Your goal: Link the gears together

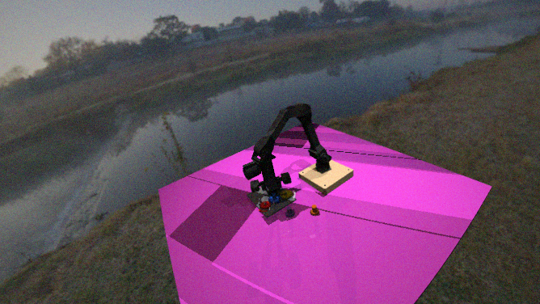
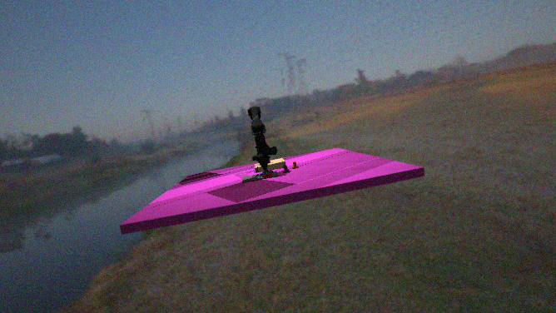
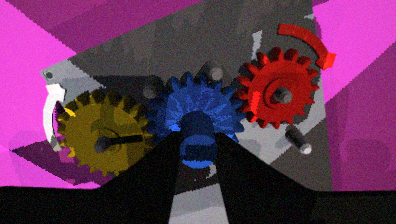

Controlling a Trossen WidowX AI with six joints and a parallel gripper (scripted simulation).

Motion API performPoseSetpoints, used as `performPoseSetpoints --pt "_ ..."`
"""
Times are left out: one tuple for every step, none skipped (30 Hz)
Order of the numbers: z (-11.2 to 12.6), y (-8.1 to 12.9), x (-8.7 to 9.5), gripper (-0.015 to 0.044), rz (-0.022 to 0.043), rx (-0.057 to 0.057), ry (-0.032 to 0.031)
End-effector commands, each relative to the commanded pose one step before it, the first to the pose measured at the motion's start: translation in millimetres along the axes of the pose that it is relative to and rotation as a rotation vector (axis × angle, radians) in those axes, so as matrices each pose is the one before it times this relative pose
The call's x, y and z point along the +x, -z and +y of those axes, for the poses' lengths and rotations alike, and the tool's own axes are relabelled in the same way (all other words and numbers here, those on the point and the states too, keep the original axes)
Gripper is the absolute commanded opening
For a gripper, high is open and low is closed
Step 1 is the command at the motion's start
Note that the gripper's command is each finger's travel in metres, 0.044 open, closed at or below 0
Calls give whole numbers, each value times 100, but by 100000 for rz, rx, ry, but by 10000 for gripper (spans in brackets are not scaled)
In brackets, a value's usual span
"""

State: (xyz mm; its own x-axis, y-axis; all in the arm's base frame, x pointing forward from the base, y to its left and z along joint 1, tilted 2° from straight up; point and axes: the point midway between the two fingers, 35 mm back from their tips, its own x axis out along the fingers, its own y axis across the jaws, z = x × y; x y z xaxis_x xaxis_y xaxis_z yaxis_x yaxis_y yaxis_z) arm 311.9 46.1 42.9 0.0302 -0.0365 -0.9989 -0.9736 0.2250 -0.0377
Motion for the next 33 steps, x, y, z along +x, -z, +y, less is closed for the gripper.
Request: performPoseSetpoints --pt "-75 38 137 0 144 -1855 161" --pt "2 1 -11 26 0 343 0" --pt "3 1 -23 53 0 704 0" --pt "5 2 -37 79 0 1109 0" --pt "6 2 -44 105 0 1332 0" --pt "7 3 -53 131 0 1601 0" --pt "9 4 -64 140 0 1913 0" --pt "10 5 -74 140 0 2221 0" --pt "11 5 -80 140 0 2387 0" --pt "-11 -6 -149 140 -1 118 1" --pt "-17 -10 -262 140 -2 207 2" --pt "-21 -13 -392 140 -3 310 2" --pt "-21 -13 -549 140 -4 431 2" --pt "-12 -8 -590 140 -3 461 2" --pt "0 -1 -658 140 -3 512 1" --pt "17 9 -746 140 -3 577 -1" --pt "31 17 -674 140 -2 519 -2" --pt "27 15 -420 140 -1 323 -2" --pt "10 6 -141 140 0 108 -1" --pt "0 0 0 140 0 0 0" --pt "0 0 0 140 0 0 0" --pt "-28 -43 513 166 -251 -1060 5" --pt "18 10 -837 193 -3 0 -1" --pt "81 47 -1402 219 -2 0 -6" --pt "145 85 -1408 245 1 0 -11" --pt "118 69 -846 271 2 0 -9" --pt "44 26 -282 298 1 0 -4" --pt "0 0 0 324 0 0 0" --pt "0 0 0 350 0 0 0" --pt "0 0 0 376 0 0 0" --pt "0 0 0 402 0 0 0" --pt "0 0 0 429 0 0 0" --pt "0 0 0 440 0 0 0"
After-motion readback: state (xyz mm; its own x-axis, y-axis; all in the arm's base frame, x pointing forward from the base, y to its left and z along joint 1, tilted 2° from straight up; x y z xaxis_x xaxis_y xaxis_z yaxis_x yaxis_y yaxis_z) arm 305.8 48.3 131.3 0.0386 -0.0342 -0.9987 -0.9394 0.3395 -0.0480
